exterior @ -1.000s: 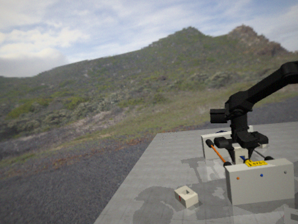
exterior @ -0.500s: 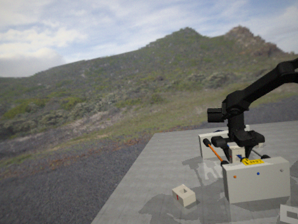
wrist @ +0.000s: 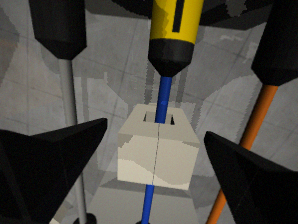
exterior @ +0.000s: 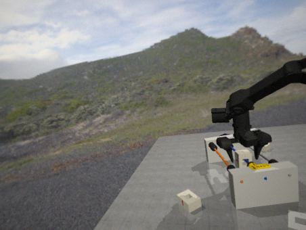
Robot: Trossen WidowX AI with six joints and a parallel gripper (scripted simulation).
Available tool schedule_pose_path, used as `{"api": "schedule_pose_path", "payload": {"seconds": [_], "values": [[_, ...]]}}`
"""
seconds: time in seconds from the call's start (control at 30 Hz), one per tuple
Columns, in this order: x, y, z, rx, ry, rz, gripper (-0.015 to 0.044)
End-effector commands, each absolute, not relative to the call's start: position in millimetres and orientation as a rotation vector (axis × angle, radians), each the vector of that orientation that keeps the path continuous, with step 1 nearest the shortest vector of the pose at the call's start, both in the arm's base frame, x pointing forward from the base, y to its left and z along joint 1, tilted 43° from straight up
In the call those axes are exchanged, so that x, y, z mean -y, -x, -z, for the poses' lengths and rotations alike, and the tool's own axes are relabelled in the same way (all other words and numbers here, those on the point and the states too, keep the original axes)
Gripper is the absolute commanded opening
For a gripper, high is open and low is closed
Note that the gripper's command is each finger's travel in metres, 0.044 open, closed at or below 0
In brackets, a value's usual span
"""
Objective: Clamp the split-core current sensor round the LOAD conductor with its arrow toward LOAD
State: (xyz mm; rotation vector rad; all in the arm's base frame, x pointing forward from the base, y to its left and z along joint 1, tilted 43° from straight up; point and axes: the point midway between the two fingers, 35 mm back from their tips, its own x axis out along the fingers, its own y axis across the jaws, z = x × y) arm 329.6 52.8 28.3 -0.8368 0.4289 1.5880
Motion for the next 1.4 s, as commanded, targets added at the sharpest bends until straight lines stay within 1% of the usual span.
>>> {"api": "schedule_pose_path", "payload": {"seconds": [0.0, 0.1, 0.17, 1.37], "values": [[-17.1, -338.8, -53.5, -0.444, 0.857, -1.576, 0.044], [11.6, -337.7, -79.3, -0.455, 0.857, -1.591, 0.044], [17.8, -336.7, -85.4, -0.456, 0.856, -1.594, 0.044], [17.8, -336.7, -85.4, -0.456, 0.856, -1.594, 0.044]]}}
